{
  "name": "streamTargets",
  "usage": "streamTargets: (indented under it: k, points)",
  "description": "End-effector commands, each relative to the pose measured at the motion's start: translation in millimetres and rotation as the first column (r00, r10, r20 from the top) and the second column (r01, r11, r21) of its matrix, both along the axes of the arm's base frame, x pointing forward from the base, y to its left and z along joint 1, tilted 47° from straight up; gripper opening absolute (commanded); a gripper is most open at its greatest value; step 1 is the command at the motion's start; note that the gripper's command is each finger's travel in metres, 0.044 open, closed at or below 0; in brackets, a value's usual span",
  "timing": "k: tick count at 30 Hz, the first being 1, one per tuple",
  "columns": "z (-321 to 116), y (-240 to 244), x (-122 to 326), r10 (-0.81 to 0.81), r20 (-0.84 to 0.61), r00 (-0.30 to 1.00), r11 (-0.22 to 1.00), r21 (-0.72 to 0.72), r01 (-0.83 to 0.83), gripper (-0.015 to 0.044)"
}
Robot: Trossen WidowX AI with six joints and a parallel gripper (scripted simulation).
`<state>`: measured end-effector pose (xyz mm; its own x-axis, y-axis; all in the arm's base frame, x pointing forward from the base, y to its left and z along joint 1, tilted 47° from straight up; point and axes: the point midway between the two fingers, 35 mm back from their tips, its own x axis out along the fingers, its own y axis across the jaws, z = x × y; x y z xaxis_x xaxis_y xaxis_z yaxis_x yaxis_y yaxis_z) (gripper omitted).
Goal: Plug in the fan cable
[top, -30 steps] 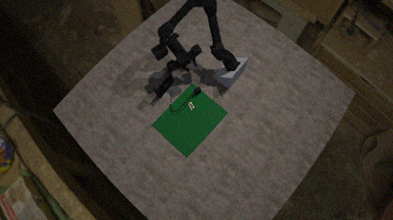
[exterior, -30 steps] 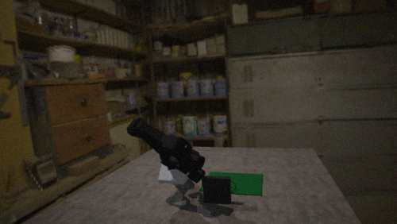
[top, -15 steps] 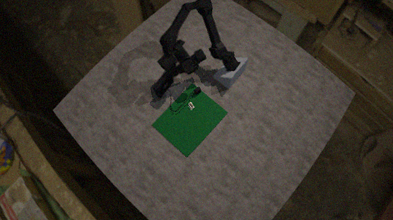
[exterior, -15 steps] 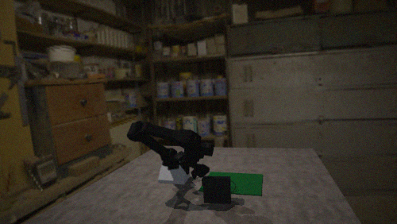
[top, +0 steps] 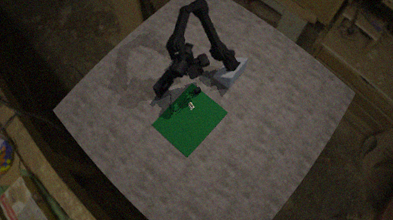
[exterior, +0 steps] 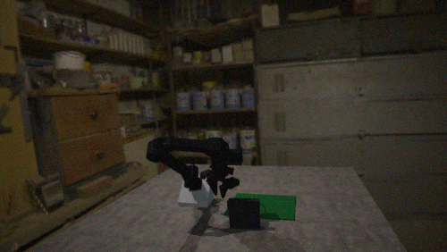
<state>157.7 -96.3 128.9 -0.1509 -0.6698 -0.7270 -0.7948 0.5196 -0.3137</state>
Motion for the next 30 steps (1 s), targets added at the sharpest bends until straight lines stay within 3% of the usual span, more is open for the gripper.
streamTargets:
  k: [1,2,6,11,16,22,27,30]
  points:
    - [0.0,0.0,0.0,0.0,0.0,1.0,1.0,0.0,0.0,0.0205]
    - [0.0,0.0,0.0,0.0,0.0,1.0,1.0,0.0,0.0,0.0205]
    - [0.4,0.7,0.9,-0.009,0.012,1.0,1.0,-0.009,0.009,0.031]
    - [1.1,21.3,14.4,-0.213,0.226,0.951,0.974,-0.027,0.224,0.044]
    - [1.3,47.6,27.0,-0.41,0.46,0.788,0.888,0.005,0.459,0.044]
    - [1.2,81.5,37.1,-0.552,0.691,0.467,0.723,0.118,0.68,0.044]
    - [1.0,95.7,39.5,-0.573,0.758,0.312,0.647,0.184,0.74,0.044]
    - [1.0,96.1,39.5,-0.573,0.761,0.305,0.643,0.188,0.742,0.044]
